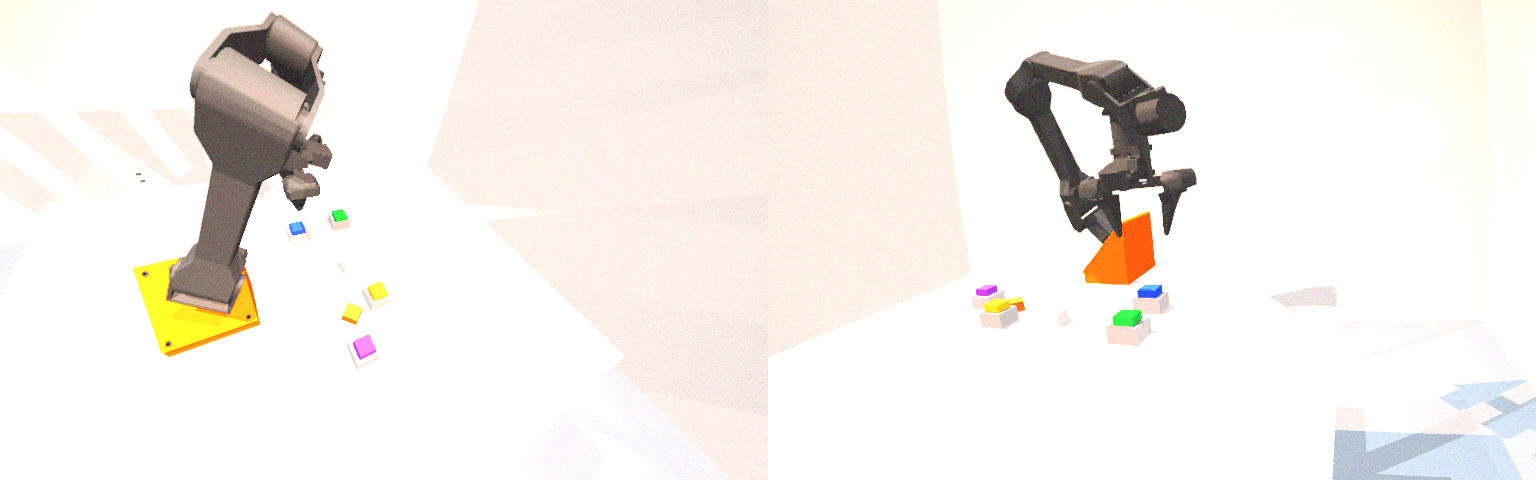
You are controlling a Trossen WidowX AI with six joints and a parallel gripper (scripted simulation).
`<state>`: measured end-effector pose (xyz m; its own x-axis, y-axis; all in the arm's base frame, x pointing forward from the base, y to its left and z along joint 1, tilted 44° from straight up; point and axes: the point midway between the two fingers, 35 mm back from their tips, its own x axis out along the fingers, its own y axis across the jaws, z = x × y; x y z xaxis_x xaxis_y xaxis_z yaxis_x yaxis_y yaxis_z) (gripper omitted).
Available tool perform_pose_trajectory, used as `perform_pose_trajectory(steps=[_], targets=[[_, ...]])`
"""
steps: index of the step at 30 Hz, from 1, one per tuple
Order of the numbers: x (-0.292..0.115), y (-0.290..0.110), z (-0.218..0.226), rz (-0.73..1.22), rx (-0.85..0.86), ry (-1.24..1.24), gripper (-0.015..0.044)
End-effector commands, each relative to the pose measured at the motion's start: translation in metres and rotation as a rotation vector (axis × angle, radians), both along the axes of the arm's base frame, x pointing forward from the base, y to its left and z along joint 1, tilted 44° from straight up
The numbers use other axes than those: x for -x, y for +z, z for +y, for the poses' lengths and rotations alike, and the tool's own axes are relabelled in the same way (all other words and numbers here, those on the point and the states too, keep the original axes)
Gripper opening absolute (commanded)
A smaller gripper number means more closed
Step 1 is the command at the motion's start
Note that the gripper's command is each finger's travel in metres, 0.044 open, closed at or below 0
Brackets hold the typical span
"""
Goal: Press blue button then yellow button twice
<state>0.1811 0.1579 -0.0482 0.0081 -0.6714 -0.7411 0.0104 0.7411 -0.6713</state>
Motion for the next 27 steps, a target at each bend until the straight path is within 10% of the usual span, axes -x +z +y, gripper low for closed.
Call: perform_pose_trajectory(steps=[1,13,27], targets=[[0.001,-0.010,-0.006,-0.004,0.019,0.003,0.0348],[0.001,-0.047,-0.042,-0.006,0.021,0.003,0.0032],[0.001,-0.047,-0.043,-0.006,0.021,0.003,0.0020]])
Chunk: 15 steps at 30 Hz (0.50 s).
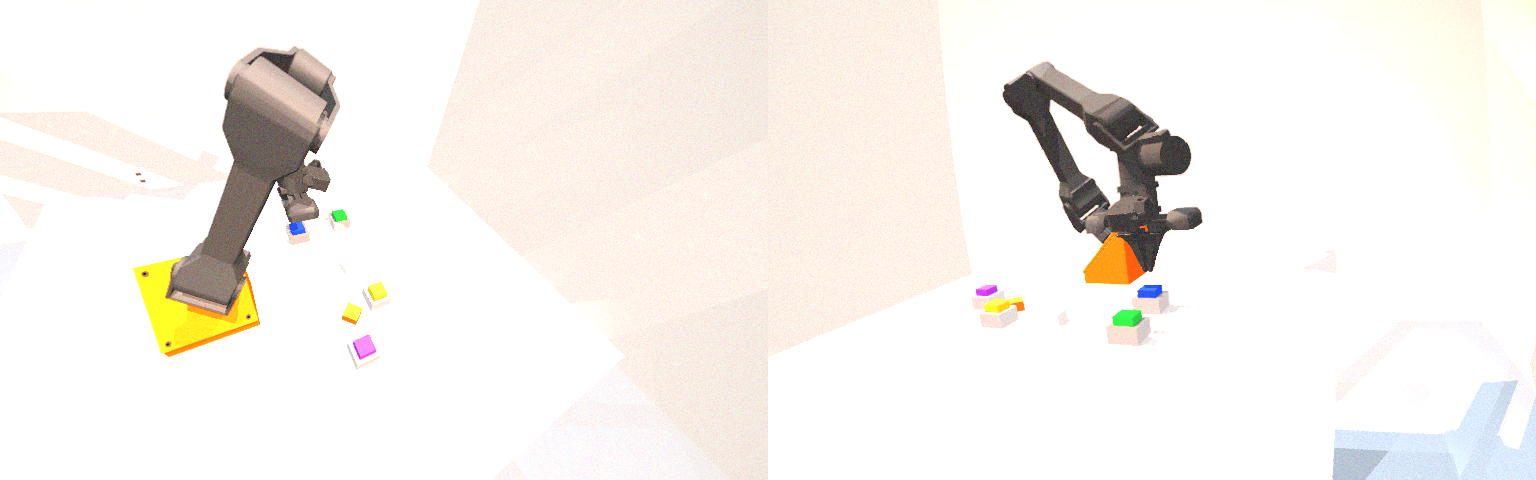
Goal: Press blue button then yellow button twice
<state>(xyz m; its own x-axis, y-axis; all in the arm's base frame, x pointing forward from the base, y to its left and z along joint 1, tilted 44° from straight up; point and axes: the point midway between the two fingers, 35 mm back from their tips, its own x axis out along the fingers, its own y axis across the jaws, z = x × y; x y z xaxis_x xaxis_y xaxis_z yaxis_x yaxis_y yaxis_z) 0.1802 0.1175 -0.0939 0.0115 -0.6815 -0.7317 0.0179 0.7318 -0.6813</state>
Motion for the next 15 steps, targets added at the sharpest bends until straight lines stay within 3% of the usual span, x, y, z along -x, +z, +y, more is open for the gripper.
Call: perform_pose_trajectory(steps=[1,15], targets=[[0.000,-0.003,-0.004,0.002,0.008,0.006,0.0020],[0.000,-0.019,-0.019,0.002,0.008,0.006,0.0020]])
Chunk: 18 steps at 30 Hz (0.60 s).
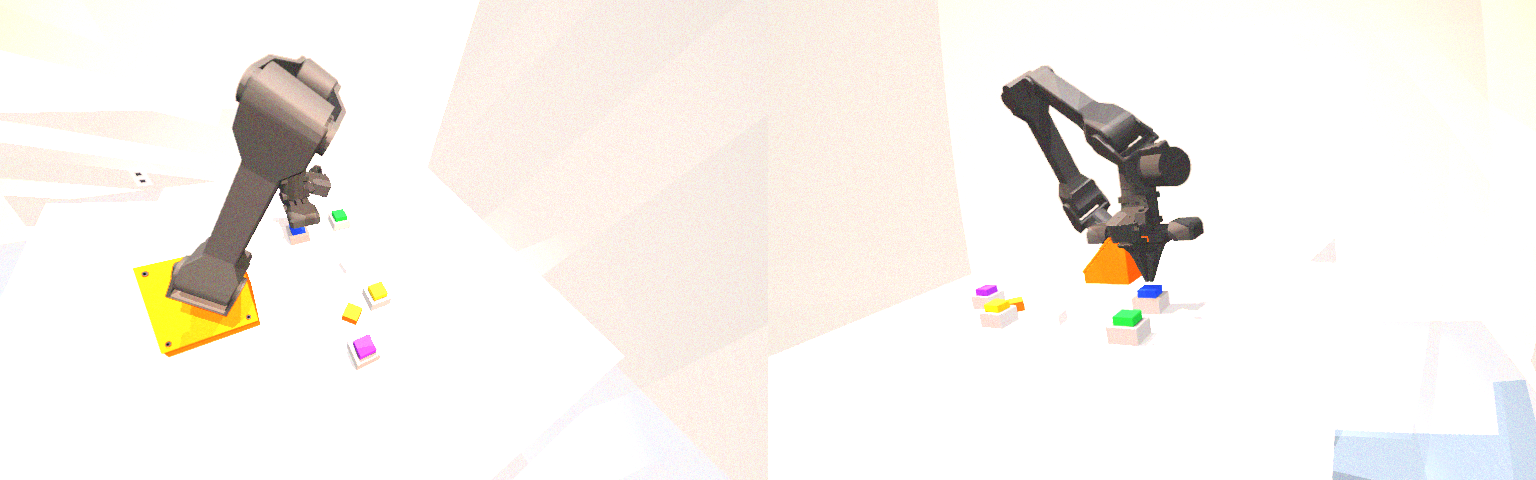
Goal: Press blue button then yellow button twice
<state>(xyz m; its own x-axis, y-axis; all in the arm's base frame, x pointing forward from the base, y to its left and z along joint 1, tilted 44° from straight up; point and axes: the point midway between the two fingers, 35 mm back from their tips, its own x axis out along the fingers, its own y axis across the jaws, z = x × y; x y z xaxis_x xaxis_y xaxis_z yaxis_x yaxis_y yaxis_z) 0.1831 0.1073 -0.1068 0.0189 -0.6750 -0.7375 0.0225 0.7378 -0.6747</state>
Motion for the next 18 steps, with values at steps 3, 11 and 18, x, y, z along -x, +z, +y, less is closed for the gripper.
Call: perform_pose_trajectory(steps=[3,11,18], targets=[[0.0028,-0.0096,-0.0127,0.010,0.017,0.004,0.0020],[0.0028,-0.0112,-0.0144,0.010,0.018,0.004,0.0020],[0.0028,-0.0112,-0.0144,0.010,0.018,0.004,0.0020]])
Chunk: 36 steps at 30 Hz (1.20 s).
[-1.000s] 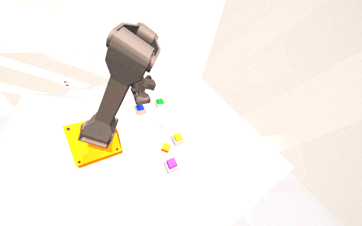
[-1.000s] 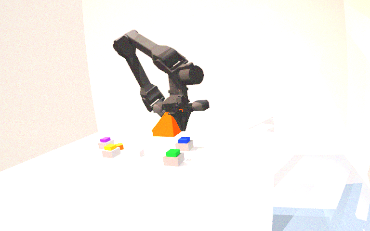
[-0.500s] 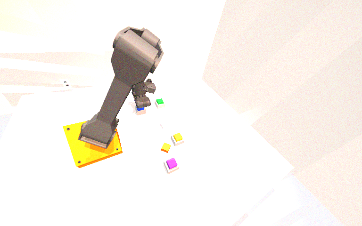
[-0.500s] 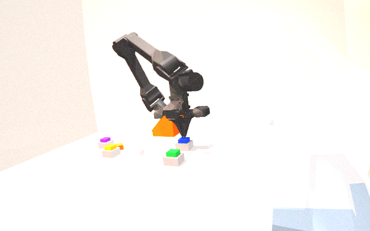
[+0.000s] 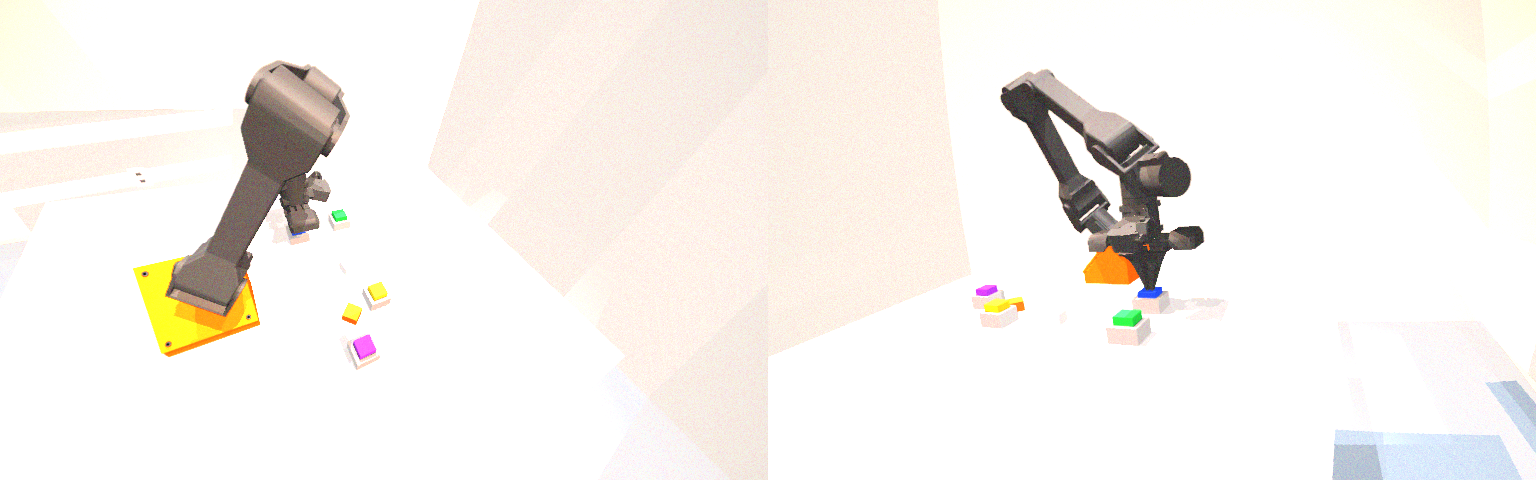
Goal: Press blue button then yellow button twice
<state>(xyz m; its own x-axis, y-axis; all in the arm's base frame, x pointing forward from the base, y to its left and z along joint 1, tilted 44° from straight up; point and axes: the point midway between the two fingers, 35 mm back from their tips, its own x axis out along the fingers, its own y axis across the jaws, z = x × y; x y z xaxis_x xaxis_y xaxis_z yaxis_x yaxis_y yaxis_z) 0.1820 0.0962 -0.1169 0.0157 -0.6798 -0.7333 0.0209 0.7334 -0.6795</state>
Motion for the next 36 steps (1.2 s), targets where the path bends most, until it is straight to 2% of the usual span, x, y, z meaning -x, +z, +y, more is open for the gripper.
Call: perform_pose_trajectory(steps=[1,24,29,36], targets=[[0.002,-0.001,-0.003,0.007,0.011,0.005,0.0020],[0.002,-0.001,-0.003,0.007,0.011,0.005,0.0020],[0.002,0.021,0.018,0.007,0.009,0.005,0.0020],[0.002,0.029,0.027,0.008,0.009,0.005,0.0020]])
